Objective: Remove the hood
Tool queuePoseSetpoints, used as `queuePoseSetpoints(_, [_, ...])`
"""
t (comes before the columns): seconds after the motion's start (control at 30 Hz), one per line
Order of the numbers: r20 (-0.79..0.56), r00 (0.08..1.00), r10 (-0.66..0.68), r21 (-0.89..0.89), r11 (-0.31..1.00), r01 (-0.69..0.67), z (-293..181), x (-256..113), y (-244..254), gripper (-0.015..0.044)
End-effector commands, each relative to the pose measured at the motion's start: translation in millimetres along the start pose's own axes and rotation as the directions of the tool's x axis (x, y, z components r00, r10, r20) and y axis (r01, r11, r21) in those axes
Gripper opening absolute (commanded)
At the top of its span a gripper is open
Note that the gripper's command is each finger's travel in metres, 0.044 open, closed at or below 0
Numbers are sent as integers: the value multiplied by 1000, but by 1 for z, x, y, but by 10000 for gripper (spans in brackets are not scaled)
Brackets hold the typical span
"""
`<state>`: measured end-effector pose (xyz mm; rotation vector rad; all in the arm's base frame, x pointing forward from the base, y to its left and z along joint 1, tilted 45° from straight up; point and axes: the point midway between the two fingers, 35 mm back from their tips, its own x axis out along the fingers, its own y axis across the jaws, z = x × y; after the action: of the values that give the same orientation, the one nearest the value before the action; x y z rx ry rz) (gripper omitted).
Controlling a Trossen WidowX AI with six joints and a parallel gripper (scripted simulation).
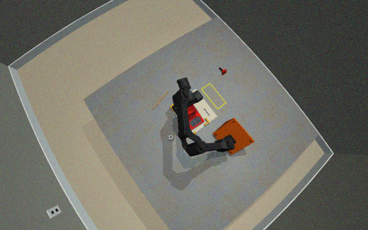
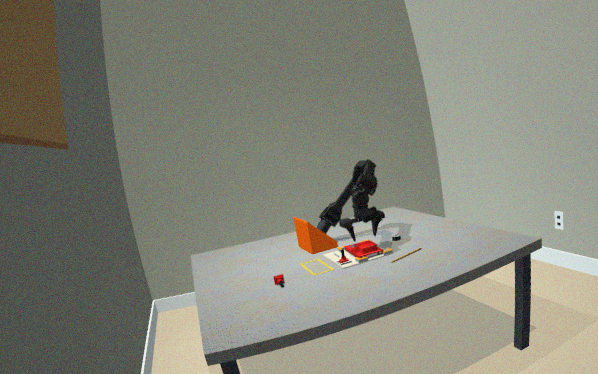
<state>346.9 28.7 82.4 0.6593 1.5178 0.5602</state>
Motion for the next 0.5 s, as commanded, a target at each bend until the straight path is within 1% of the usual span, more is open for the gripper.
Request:
queuePoseSetpoints(0.0, [0, 1000, 4, 6, 1000, -4, -1, 3, 0, 440])
queuePoseSetpoints(0.47, [-1, 1000, 5, 6, 1000, -5, -2, 12, 0, 440])
